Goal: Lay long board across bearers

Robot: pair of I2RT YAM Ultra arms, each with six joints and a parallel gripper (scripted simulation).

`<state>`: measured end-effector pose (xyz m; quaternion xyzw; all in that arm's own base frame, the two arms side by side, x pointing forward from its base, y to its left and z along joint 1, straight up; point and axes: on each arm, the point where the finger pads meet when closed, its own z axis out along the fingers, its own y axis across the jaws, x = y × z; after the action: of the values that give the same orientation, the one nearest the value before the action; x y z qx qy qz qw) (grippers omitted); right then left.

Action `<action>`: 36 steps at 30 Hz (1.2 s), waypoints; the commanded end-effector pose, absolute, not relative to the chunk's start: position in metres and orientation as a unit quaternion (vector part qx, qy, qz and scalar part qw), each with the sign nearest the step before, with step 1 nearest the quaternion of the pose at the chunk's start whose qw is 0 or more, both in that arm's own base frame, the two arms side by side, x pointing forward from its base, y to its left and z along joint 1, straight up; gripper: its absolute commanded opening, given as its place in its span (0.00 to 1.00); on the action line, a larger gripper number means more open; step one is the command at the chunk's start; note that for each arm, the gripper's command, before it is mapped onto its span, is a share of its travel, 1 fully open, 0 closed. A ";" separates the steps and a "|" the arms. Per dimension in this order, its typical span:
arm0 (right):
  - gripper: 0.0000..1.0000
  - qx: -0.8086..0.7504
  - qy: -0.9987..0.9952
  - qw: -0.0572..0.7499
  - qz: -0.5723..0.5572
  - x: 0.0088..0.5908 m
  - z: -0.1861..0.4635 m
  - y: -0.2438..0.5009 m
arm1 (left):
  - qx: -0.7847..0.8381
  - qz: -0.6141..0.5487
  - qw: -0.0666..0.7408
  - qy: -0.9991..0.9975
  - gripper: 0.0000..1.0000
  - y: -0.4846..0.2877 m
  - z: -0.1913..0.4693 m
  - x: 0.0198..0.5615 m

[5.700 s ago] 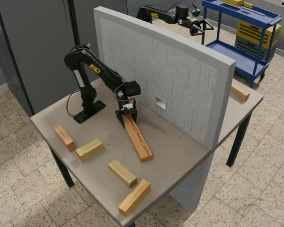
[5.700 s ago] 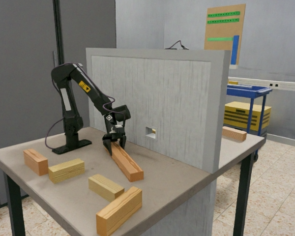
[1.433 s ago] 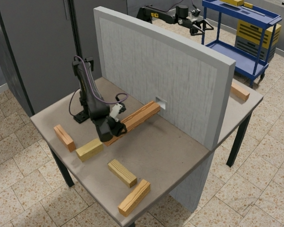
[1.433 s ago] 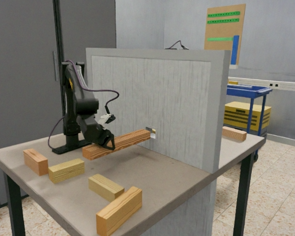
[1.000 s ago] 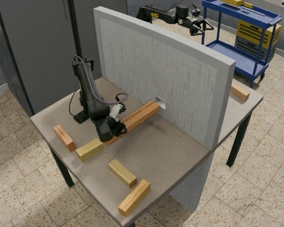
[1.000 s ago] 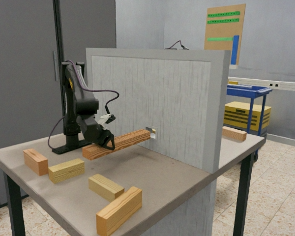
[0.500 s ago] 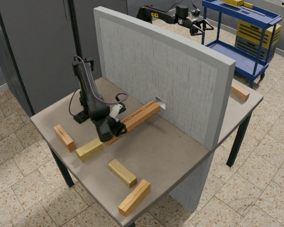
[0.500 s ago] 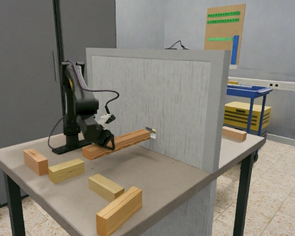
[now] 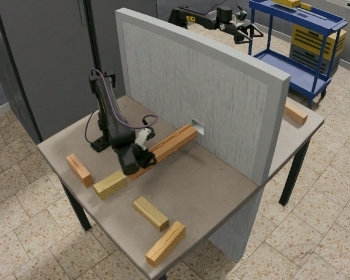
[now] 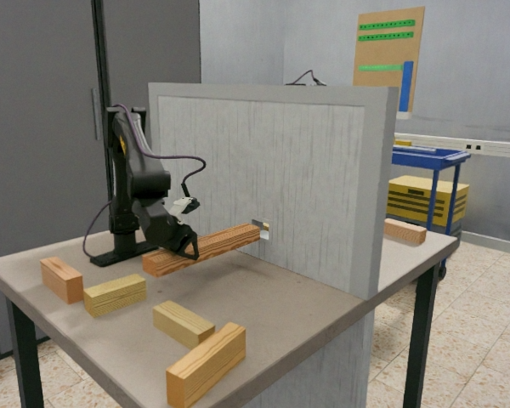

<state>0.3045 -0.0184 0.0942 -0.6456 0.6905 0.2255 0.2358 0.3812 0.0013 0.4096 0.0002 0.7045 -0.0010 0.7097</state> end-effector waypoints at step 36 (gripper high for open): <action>0.00 -0.634 0.685 0.274 0.233 0.307 0.119 0.020 | -0.002 -0.001 0.728 0.686 1.00 0.001 0.426 0.374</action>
<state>0.3054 0.0027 0.0943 -0.6449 0.6914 0.2259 0.2348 0.3812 0.0013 0.4096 0.0002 0.7045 -0.0010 0.7097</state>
